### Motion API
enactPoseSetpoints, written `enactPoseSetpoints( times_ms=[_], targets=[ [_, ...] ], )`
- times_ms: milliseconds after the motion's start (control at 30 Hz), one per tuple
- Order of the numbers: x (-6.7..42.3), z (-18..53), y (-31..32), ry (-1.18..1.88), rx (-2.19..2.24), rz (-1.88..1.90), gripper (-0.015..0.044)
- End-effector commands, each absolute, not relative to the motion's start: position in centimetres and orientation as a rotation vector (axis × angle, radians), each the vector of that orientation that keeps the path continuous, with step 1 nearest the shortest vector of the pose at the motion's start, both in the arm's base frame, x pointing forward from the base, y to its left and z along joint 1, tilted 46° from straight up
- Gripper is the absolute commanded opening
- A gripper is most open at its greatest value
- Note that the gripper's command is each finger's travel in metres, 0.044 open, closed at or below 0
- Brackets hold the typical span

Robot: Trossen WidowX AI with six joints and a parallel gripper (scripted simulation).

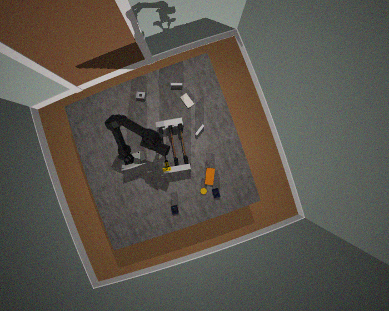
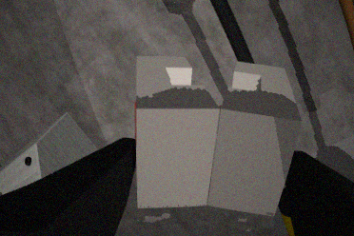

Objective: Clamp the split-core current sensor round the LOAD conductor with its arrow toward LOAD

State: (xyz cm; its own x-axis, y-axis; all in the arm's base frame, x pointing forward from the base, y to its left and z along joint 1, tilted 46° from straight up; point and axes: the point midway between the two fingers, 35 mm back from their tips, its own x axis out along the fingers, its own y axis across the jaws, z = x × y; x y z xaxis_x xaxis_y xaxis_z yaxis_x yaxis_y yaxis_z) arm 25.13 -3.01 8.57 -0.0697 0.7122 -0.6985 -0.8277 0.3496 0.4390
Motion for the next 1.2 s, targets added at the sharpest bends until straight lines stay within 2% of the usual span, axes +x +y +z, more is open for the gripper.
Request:
enactPoseSetpoints(
  times_ms=[0, 333, 1167],
  targets=[
    [26.1, 8.5, -2.9, 0.916, -0.28, 1.361, 0.0],
    [27.4, 8.2, -2.6, 0.692, -0.525, 1.508, 0.0],
    [27.4, 5.9, -0.4, 0.689, -0.529, 1.509, 0.0]
  ],
)
